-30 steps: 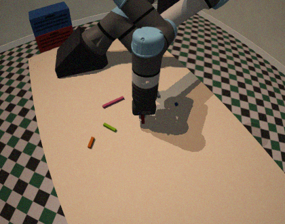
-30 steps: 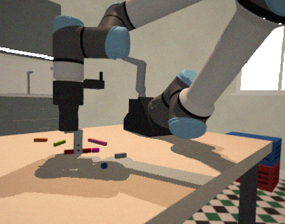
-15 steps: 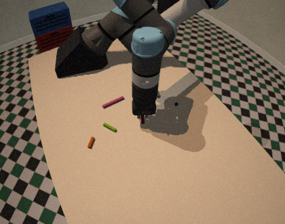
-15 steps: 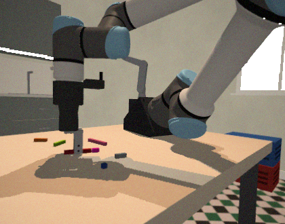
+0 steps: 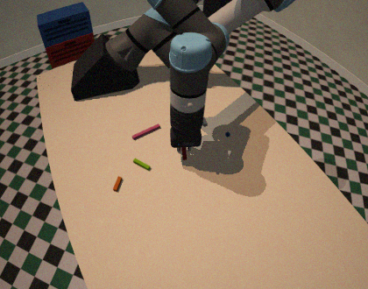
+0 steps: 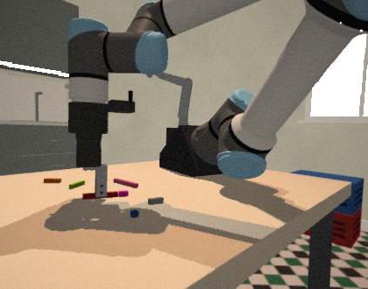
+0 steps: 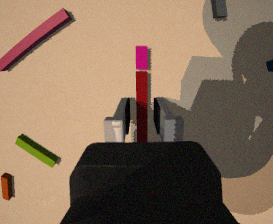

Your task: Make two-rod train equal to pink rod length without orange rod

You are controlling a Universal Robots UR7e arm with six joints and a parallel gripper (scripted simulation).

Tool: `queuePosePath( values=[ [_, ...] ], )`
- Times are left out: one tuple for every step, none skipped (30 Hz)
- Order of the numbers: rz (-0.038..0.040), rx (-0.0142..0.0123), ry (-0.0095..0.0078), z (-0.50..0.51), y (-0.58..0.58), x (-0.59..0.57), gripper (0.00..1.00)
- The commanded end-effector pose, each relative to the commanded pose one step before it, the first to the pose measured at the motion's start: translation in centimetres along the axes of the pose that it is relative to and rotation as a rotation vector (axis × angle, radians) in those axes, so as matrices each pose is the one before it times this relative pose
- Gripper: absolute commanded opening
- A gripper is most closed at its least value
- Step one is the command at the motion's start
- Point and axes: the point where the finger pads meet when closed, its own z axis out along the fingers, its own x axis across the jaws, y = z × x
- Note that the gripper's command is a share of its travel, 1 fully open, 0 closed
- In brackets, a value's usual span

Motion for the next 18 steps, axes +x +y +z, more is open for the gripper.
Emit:
queuePosePath(
  values=[
    [-0.00450,-0.00590,-0.00296,-1.525,0.215,0.033,0.54],
    [0.00001,0.00001,-0.00003,-0.439,-0.001,-0.001,0.54],
    [0.00002,0.00001,-0.00003,-0.479,-0.001,-0.001,0.54],
    [0.00002,0.00001,-0.00004,-0.513,-0.001,-0.002,0.54],
    [0.00002,0.00001,-0.00004,-0.539,-0.001,-0.002,0.54],
    [0.00002,0.00001,-0.00004,-0.555,-0.001,-0.002,0.54],
    [0.00002,0.00002,-0.00004,-0.563,-0.001,-0.002,0.54],
    [0.00002,0.00002,-0.00004,-0.560,-0.001,-0.002,0.54],
    [0.00002,0.00002,-0.00003,-0.548,-0.001,-0.002,0.54],
    [0.00002,0.00001,-0.00003,-0.525,-0.001,-0.002,0.54],
    [0.00002,0.00001,-0.00003,-0.492,-0.001,-0.002,0.54],
    [0.00002,0.00001,-0.00003,-0.451,0.000,-0.002,0.54],
    [0.00002,0.00001,-0.00003,-0.401,0.000,-0.001,0.54],
    [0.00000,0.00000,0.00000,0.000,0.000,0.000,0.54],
    [0.00000,0.00000,0.00000,0.000,0.000,0.000,0.54],
    [0.00001,0.00001,-0.00002,-0.345,-0.001,-0.001,0.54],
    [0.00001,0.00001,-0.00002,-0.285,-0.001,-0.001,0.54],
    [0.00001,0.00001,-0.00002,-0.223,0.000,-0.001,0.54]
  ],
)
